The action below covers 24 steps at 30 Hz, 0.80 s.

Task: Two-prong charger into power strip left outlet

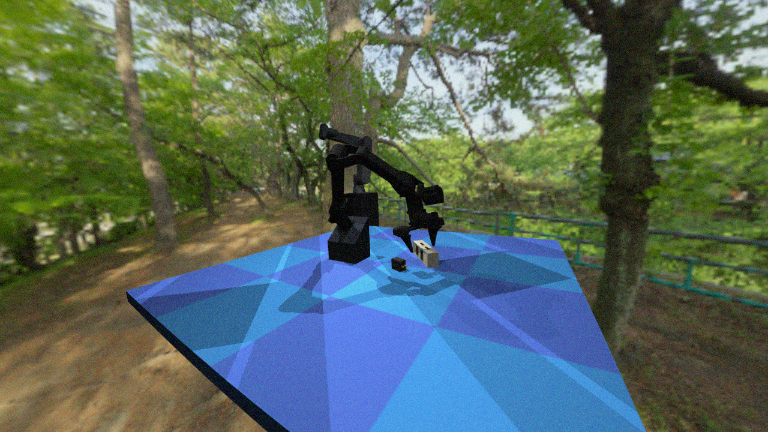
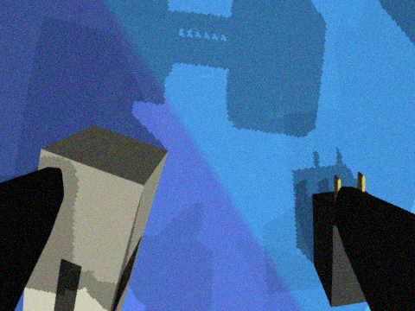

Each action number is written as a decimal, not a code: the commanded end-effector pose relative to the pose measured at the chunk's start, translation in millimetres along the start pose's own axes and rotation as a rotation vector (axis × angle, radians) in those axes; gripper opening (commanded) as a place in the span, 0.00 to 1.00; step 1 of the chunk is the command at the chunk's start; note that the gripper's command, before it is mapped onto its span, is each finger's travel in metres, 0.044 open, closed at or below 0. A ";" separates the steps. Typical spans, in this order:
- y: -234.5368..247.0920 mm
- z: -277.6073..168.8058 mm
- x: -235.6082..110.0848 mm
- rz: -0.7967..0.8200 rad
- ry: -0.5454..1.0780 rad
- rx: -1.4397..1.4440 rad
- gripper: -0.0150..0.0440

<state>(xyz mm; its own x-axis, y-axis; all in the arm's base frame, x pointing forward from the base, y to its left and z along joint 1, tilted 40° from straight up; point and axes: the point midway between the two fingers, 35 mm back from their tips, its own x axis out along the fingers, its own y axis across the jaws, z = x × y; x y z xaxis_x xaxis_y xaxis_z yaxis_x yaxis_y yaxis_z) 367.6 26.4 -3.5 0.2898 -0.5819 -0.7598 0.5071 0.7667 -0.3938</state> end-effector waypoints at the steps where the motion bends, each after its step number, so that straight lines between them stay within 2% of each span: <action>1: -24.1 -14.4 -0.6 -0.039 0.068 -0.081 1.00; 9: -72.4 -40.9 -5.6 -0.111 0.201 -0.224 1.00; 24: -77.9 -43.6 8.5 -0.115 0.208 -0.232 1.00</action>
<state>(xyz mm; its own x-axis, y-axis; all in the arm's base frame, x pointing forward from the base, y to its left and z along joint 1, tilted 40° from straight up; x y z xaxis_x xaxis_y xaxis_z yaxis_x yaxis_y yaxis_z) 295.8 -24.2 1.2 0.0598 -0.6202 -0.7821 0.3284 0.7522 -0.5713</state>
